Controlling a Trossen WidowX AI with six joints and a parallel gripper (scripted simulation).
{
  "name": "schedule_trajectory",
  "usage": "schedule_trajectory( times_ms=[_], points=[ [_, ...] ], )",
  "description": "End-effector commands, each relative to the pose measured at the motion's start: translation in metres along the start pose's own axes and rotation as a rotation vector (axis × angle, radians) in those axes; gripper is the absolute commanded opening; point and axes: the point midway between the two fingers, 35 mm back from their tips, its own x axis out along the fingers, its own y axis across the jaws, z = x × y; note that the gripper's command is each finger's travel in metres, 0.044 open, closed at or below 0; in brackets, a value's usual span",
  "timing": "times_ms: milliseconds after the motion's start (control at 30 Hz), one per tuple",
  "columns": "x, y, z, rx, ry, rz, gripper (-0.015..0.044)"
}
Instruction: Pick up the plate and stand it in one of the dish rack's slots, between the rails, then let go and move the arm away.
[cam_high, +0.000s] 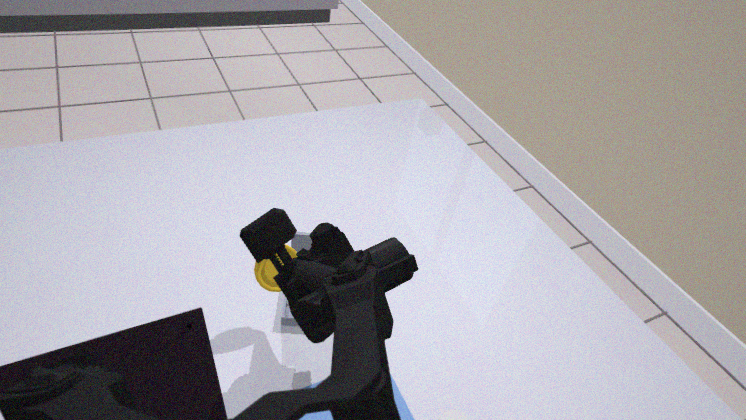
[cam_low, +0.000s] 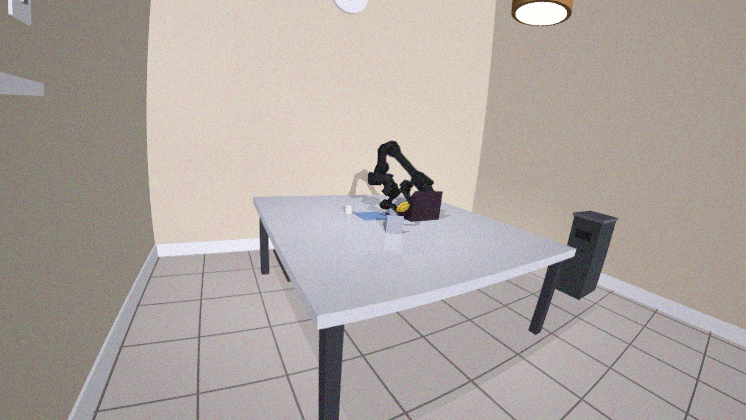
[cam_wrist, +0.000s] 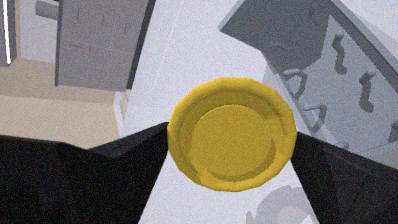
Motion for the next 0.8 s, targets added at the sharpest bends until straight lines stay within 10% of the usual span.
schedule_trajectory(
  times_ms=[0, 767],
  points=[
    [0.002, -0.002, 0.001, -0.089, -0.062, 0.046, 0.0],
    [-0.002, -0.019, 0.007, -0.57, -0.477, 0.096, 0.0]
  ],
)
